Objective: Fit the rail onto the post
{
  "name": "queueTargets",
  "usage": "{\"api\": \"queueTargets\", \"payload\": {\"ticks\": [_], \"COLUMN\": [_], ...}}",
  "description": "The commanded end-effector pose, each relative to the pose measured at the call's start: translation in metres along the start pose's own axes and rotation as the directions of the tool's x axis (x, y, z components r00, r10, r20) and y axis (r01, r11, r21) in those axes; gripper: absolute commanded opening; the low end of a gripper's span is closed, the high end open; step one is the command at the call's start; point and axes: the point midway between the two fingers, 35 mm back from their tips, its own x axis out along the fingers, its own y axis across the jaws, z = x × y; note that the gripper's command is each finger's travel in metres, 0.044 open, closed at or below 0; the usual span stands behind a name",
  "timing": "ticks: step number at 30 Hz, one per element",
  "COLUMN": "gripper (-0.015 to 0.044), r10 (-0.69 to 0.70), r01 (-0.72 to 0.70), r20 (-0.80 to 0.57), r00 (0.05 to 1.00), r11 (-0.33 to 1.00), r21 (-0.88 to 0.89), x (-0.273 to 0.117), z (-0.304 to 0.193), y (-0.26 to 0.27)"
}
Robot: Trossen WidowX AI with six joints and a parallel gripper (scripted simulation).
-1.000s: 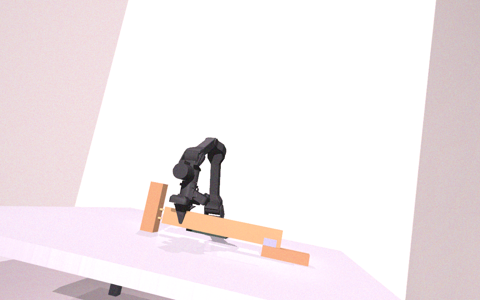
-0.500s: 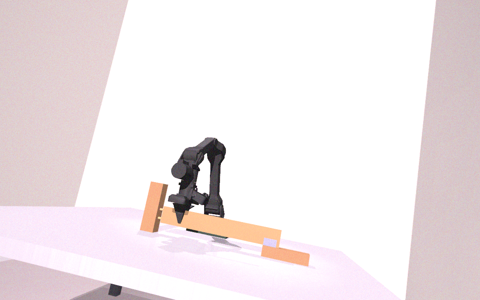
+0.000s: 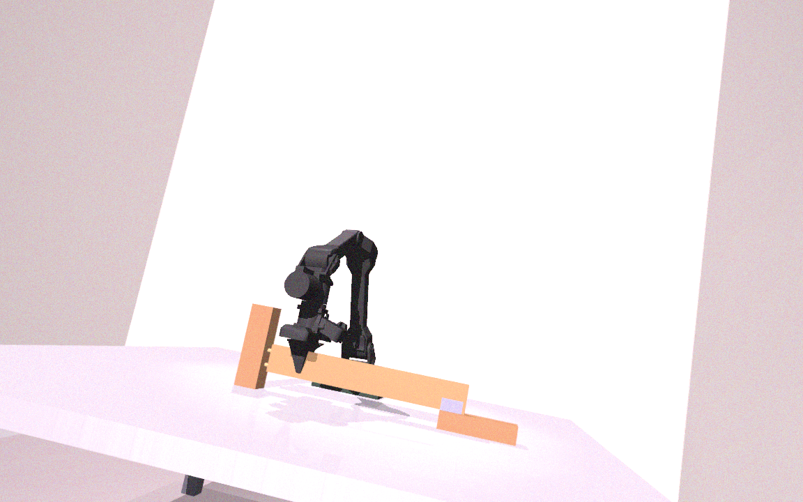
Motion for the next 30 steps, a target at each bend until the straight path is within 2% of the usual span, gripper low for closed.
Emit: {"api": "queueTargets", "payload": {"ticks": [1,30], "gripper": [0.0,0.0], "r10": [-0.003,-0.003], "r01": [0.003,0.003], "r20": [-0.001,-0.001], "r00": [1.0,1.0], "r11": [1.0,1.0], "r21": [-0.001,-0.001], "x": [-0.0013,0.0019], "z": [-0.0027,0.0018], "y": [-0.0004,-0.0003]}}
